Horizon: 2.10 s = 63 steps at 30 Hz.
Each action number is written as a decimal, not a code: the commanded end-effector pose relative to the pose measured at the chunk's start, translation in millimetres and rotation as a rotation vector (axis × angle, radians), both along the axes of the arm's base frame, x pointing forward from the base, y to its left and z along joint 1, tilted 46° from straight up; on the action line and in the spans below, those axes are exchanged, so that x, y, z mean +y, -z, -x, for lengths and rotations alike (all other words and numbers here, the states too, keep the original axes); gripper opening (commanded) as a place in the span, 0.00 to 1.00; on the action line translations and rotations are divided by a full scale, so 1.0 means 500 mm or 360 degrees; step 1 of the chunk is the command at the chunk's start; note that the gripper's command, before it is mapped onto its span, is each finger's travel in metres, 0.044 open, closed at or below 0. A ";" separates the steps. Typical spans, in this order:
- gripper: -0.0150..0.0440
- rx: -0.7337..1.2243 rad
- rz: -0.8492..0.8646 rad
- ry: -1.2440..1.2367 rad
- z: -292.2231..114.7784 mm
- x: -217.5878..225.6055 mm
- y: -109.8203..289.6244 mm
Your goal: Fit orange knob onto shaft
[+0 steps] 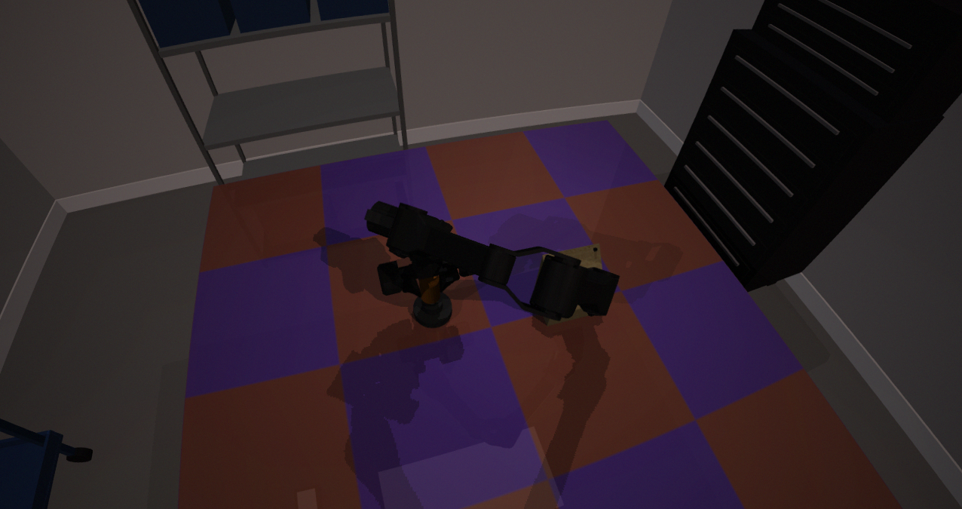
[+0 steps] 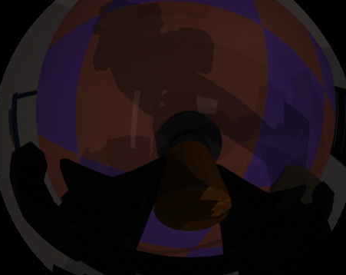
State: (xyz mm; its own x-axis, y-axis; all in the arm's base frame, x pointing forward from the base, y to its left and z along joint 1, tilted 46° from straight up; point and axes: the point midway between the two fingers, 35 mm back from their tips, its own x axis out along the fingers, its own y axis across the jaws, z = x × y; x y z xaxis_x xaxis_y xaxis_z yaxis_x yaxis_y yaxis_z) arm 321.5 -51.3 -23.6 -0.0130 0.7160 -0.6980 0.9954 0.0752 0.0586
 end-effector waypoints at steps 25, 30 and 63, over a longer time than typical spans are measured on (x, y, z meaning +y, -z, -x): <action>0.25 0.0018 0.0004 0.0016 0.001 -0.003 -0.004; 0.25 0.0202 0.0007 0.0195 0.001 -0.002 -0.003; 0.25 0.0485 0.0013 0.0472 0.005 0.001 -0.002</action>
State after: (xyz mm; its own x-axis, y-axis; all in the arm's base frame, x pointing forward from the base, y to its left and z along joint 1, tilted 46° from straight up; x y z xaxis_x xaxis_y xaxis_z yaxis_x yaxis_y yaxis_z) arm 320.1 -50.9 -22.4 -0.0144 0.7161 -0.6979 0.9558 -0.1951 -0.2199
